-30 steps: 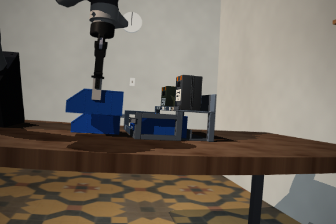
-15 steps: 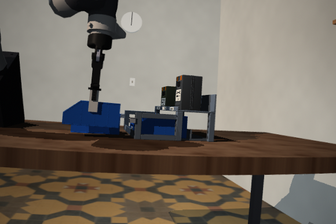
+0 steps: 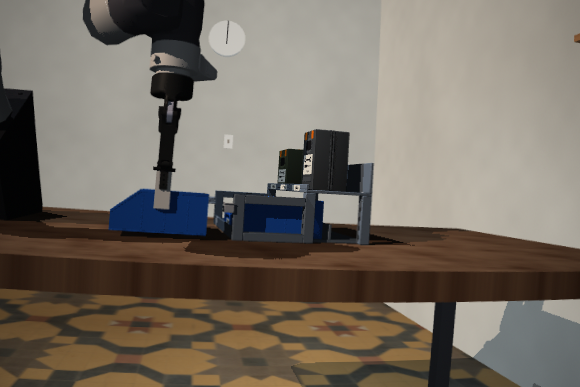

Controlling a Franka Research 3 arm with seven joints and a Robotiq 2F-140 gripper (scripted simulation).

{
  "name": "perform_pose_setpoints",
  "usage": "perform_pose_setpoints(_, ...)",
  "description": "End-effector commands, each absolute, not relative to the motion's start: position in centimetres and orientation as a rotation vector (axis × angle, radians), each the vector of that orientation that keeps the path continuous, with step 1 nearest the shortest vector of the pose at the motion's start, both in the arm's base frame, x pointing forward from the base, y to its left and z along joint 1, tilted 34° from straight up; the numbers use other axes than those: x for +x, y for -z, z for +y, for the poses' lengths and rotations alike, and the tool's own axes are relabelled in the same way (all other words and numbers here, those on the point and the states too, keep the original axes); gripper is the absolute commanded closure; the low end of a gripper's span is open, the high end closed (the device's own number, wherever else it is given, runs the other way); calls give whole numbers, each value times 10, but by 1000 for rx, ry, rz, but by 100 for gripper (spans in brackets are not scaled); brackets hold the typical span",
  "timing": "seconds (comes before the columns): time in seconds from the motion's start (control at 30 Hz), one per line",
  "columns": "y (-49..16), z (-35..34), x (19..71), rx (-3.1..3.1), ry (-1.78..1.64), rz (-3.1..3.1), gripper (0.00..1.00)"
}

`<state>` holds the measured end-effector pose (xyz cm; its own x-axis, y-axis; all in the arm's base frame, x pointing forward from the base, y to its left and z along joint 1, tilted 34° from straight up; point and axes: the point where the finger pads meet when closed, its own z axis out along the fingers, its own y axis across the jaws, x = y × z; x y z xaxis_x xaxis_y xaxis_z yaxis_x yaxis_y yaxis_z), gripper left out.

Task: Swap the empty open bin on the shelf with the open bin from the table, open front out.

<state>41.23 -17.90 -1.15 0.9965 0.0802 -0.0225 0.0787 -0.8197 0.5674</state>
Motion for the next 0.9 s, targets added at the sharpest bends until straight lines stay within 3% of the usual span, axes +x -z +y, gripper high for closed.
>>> perform_pose_setpoints(0.0, 14, -176, 419, 2545, -24, 116, 100)
perform_pose_setpoints(0.87, 14, -174, 424, 2545, -24, 116, 100)
